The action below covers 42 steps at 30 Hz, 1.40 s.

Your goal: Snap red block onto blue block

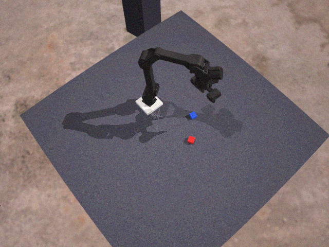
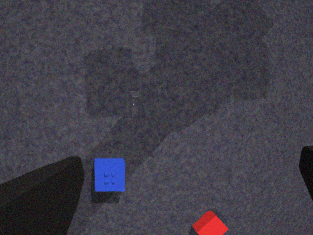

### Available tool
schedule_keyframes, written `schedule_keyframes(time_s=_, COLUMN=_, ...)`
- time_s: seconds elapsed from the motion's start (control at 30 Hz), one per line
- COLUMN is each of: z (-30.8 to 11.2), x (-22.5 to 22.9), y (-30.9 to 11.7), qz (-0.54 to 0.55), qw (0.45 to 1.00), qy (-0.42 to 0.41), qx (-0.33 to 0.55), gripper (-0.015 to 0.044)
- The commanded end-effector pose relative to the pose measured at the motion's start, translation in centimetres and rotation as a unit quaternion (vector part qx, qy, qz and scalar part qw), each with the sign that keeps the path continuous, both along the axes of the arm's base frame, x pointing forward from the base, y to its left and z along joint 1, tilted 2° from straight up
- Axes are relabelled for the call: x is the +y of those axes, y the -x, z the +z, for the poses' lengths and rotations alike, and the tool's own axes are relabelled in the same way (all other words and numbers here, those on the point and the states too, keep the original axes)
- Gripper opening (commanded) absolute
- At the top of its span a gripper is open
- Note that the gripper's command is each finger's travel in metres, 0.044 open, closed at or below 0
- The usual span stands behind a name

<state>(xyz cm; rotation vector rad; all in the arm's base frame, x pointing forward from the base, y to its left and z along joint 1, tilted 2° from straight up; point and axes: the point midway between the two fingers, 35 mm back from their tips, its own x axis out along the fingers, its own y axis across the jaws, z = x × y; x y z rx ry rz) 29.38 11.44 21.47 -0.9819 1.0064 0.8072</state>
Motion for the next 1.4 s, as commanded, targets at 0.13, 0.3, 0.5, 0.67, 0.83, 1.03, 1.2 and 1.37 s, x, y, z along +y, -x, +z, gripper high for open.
schedule_keyframes(time_s=0.13, z=-7.1, x=-10.6, y=-4.5, qz=-0.298, qw=0.948, qy=-0.019, qx=0.113, gripper=0.0440)
schedule_keyframes(time_s=0.3, z=-10.5, x=-16.5, y=-4.6, qz=-0.440, qw=0.881, qy=-0.049, qx=0.165, gripper=0.0440)
schedule_keyframes(time_s=0.5, z=-10.6, x=-16.7, y=-4.5, qz=-0.445, qw=0.878, qy=-0.050, qx=0.167, gripper=0.0440)
schedule_keyframes(time_s=0.67, z=-13.9, x=-16.8, y=-4.5, qz=-0.445, qw=0.878, qy=-0.050, qx=0.167, gripper=0.0440)
schedule_keyframes(time_s=0.83, z=-14.2, x=-16.8, y=-4.4, qz=-0.445, qw=0.878, qy=-0.050, qx=0.167, gripper=0.0440)
schedule_keyframes(time_s=1.03, z=-15.6, x=-16.9, y=-4.4, qz=-0.445, qw=0.878, qy=-0.050, qx=0.167, gripper=0.0440)
schedule_keyframes(time_s=1.2, z=-16.3, x=-16.9, y=-4.4, qz=-0.445, qw=0.878, qy=-0.050, qx=0.167, gripper=0.0440)
schedule_keyframes(time_s=1.37, z=-17.1, x=-16.9, y=-4.5, qz=-0.445, qw=0.878, qy=-0.050, qx=0.167, gripper=0.0440)
